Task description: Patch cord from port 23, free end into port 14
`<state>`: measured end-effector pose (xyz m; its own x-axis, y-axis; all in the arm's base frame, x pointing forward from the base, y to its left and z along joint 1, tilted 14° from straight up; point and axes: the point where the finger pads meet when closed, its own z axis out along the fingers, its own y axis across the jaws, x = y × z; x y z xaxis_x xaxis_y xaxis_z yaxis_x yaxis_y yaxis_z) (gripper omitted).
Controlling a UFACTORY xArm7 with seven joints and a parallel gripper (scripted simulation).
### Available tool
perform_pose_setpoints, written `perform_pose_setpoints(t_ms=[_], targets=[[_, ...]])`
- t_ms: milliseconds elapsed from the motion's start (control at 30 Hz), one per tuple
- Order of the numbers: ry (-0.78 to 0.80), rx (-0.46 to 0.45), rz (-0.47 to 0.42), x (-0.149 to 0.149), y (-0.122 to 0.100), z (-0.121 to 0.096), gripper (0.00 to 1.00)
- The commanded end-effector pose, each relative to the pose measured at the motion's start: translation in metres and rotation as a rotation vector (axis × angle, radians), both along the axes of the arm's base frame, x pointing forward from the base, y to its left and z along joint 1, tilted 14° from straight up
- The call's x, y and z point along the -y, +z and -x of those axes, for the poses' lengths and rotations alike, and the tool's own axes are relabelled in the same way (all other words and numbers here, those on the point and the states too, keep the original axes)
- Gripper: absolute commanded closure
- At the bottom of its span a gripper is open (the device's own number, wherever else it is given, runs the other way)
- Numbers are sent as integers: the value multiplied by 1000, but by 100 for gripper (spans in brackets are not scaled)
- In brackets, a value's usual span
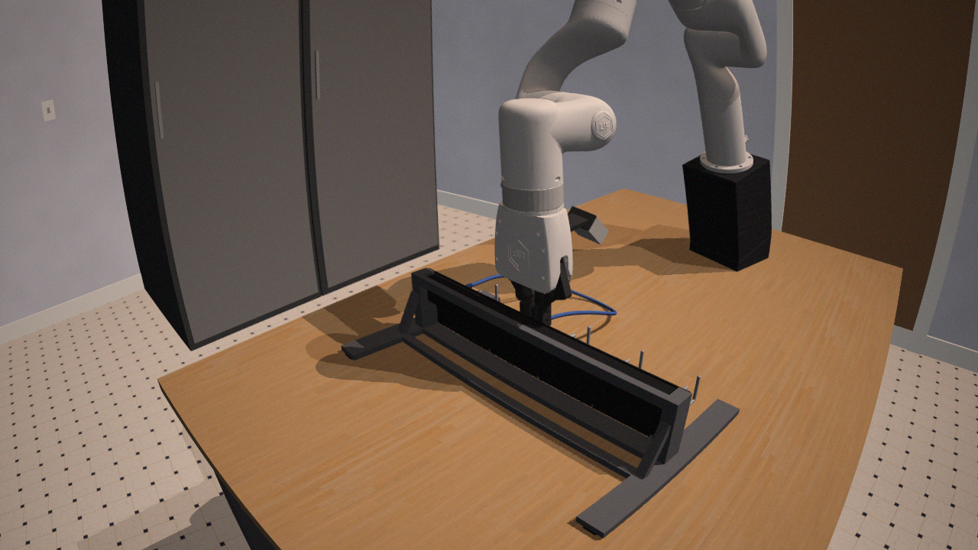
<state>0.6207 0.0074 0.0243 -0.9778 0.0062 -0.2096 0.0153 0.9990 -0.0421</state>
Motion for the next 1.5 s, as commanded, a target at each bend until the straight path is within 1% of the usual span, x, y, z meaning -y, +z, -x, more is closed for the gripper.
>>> perform_pose_setpoints(t_ms=[0,67,100,1467], targets=[[0,3,0,0,2,-1,100],[0,3,0,0,2,-1,100],[0,4,0,0,2,-1,62],[0,4,0,0,2,-1,62]])
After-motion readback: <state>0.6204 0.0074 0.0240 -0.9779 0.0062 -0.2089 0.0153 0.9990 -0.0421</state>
